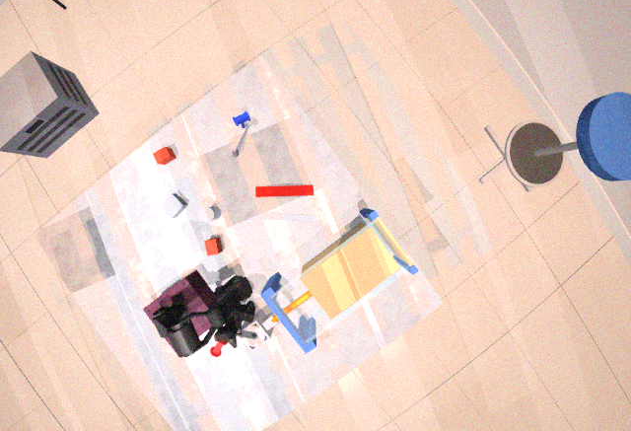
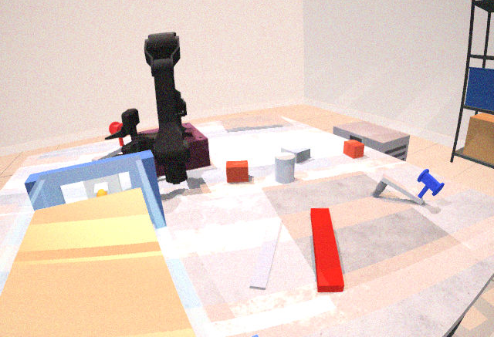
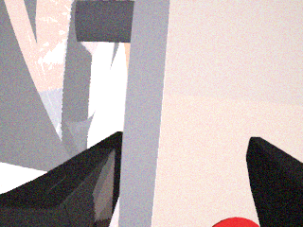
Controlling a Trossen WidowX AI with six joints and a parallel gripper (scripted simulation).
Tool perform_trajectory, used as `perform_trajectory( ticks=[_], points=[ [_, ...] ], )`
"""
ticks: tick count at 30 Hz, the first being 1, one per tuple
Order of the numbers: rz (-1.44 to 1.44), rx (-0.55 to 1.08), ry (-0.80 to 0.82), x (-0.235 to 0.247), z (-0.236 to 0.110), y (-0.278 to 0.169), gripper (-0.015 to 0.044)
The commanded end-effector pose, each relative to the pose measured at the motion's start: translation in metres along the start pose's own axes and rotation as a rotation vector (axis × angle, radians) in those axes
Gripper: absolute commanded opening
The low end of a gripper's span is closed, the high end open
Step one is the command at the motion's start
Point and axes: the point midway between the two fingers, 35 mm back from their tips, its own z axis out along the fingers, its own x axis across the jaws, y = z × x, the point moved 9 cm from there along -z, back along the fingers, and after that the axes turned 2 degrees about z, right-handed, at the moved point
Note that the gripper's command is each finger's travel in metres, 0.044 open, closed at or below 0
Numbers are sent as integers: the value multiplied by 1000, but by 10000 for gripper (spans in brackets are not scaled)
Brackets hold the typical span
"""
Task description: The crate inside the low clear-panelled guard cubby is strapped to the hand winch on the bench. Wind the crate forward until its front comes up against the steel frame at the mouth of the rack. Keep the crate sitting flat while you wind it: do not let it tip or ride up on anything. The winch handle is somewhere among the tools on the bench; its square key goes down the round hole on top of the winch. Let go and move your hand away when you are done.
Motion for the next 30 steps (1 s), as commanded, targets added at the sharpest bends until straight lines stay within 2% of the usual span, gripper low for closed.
perform_trajectory(
  ticks=[1,7,30],
  points=[
    [4,-20,34,-5,-33,2,240],
    [-10,-57,124,-12,-94,-8,240],
    [-11,-58,127,-13,-96,-9,240]
  ],
)
